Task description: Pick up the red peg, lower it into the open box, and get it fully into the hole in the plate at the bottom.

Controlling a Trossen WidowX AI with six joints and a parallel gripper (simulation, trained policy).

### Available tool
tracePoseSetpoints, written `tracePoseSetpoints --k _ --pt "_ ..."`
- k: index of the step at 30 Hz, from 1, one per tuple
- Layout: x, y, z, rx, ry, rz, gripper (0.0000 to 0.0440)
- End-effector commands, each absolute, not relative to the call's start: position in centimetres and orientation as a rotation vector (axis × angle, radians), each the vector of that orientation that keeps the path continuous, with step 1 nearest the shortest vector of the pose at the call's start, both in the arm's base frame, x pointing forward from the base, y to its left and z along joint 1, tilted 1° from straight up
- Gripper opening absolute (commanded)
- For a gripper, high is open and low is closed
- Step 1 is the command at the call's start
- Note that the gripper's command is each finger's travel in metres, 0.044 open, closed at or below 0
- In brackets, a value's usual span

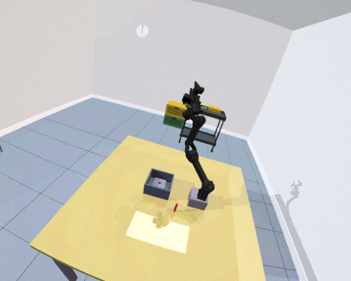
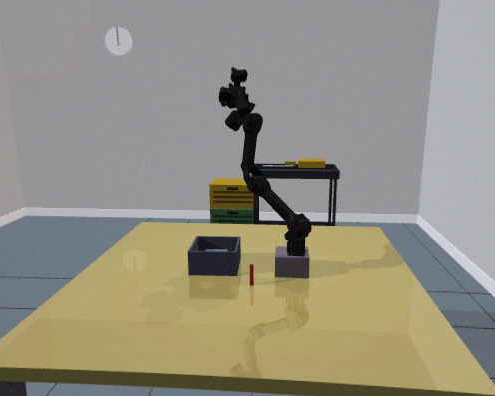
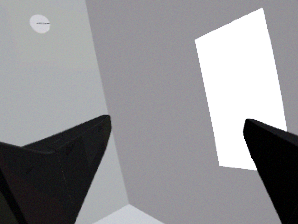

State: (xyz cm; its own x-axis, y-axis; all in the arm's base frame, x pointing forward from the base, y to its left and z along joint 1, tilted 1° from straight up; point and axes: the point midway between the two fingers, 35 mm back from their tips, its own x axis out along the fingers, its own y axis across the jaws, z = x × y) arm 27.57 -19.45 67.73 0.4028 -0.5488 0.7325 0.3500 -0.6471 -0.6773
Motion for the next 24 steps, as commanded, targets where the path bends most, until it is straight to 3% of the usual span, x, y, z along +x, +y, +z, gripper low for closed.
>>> tracePoseSetpoints --k 1,2,11,24 --pt "27.4 -19.6 67.8 -1.841 0.169 -1.375 0.0422" --pt "27.1 -19.8 67.9 -1.852 0.166 -1.394 0.044" --pt "19.6 -20.0 70.5 -1.898 0.084 -1.724 0.044" --pt "8.3 -14.5 72.6 -1.962 -0.096 -2.204 0.044"
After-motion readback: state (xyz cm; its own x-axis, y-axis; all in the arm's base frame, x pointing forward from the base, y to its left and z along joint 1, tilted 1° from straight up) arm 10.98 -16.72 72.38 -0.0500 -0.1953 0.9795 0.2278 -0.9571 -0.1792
